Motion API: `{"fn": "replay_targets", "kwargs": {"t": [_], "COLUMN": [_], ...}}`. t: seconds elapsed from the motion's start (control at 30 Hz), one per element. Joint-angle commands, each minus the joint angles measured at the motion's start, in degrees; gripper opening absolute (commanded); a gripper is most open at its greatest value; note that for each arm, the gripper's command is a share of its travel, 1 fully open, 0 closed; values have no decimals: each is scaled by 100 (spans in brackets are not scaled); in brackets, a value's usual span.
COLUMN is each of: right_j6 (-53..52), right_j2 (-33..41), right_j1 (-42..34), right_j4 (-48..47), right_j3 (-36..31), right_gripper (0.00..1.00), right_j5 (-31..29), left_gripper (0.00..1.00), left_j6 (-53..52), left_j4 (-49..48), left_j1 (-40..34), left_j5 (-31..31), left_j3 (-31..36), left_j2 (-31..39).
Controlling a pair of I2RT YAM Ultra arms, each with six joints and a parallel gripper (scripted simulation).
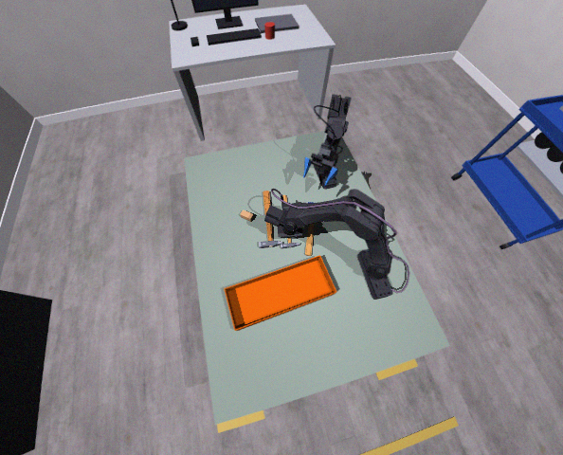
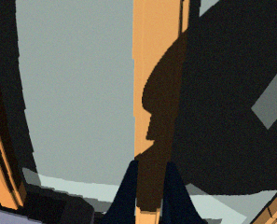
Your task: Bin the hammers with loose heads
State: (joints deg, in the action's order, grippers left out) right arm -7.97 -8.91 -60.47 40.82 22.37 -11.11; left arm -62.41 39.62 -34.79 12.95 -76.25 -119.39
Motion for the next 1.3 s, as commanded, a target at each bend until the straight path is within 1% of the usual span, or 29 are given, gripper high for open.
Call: {"fn": "replay_targets", "kwargs": {"t": [0.0,0.1,0.13,0.23,0.27,0.33,0.47,0.53,0.67,0.83,0.97,1.03,1.1,1.13,1.27], "right_j6": [-44,-44,-44,-44,-44,-44,-44,-44,-44,-44,114,236,236,312,589], "right_j2": [35,35,35,35,35,35,35,35,35,35,141,215,215,174,350], "right_j1": [-21,-21,-21,-21,-21,-21,-21,-21,-21,-21,-2,49,49,182,459], "right_j4": [-153,-153,-153,-153,-153,-153,-153,-153,-153,-153,-409,-611,-611,-796,-1232], "right_j3": [49,49,49,49,49,49,49,49,49,49,-28,-85,-85,-160,-407], "right_gripper": [100,100,100,100,100,100,100,100,100,100,100,100,100,100,100], "right_j5": [-40,-40,-40,-40,-40,-40,-40,-40,-40,-40,411,775,775,1057,1783], "left_gripper": [12,8,0,0,7,7,7,7,7,7,7,7,7,7,7], "left_j6": [-11,-11,-11,-11,-11,-34,-28,-28,-25,-30,-27,-219,-219,-364,-1007], "left_j4": [23,23,23,23,23,162,646,646,1252,1538,1886,1804,1804,1804,1879], "left_j1": [18,18,18,18,18,54,51,51,50,52,51,79,79,138,592], "left_j5": [45,45,45,45,45,45,43,43,42,44,45,108,108,118,161], "left_j3": [-61,-61,-61,-61,-61,-152,-385,-385,-758,-947,-1048,-1106,-1106,-997,-358], "left_j2": [-19,-19,-19,-19,-19,24,346,346,592,623,658,734,734,810,1275]}}
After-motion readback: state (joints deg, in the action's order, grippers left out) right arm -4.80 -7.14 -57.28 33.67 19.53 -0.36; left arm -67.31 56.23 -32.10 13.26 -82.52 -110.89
